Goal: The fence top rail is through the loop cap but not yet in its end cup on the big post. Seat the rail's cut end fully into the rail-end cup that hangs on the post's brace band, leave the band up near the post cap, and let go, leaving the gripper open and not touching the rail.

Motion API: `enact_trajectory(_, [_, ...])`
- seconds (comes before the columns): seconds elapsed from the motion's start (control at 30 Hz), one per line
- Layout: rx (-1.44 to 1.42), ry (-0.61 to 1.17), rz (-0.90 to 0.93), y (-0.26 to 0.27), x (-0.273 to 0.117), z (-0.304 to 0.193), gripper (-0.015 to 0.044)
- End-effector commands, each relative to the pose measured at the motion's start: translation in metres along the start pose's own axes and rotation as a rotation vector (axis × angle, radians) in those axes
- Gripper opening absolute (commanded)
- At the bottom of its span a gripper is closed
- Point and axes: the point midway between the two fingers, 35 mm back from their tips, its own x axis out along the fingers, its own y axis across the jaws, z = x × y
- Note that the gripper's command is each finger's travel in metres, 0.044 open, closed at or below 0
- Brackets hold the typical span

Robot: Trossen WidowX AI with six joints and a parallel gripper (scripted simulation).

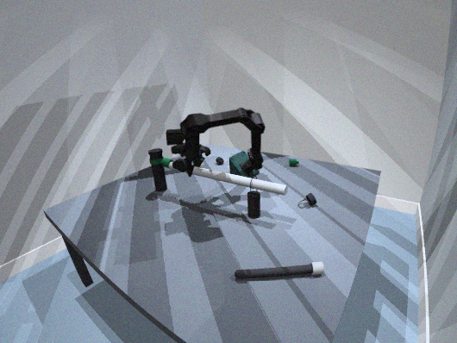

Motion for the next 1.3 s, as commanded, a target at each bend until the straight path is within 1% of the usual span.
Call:
enact_trajectory(0.0, [0.004, -0.015, 0.014, -0.001, -0.006, 0.007, 0.0000])
enact_trajectory(0.43, [0.000, 0.000, 0.000, 0.000, -0.001, 0.002, 0.0000])
enact_trajectory(1.27, [0.000, -0.001, 0.000, 0.002, -0.008, 0.017, 0.0000])
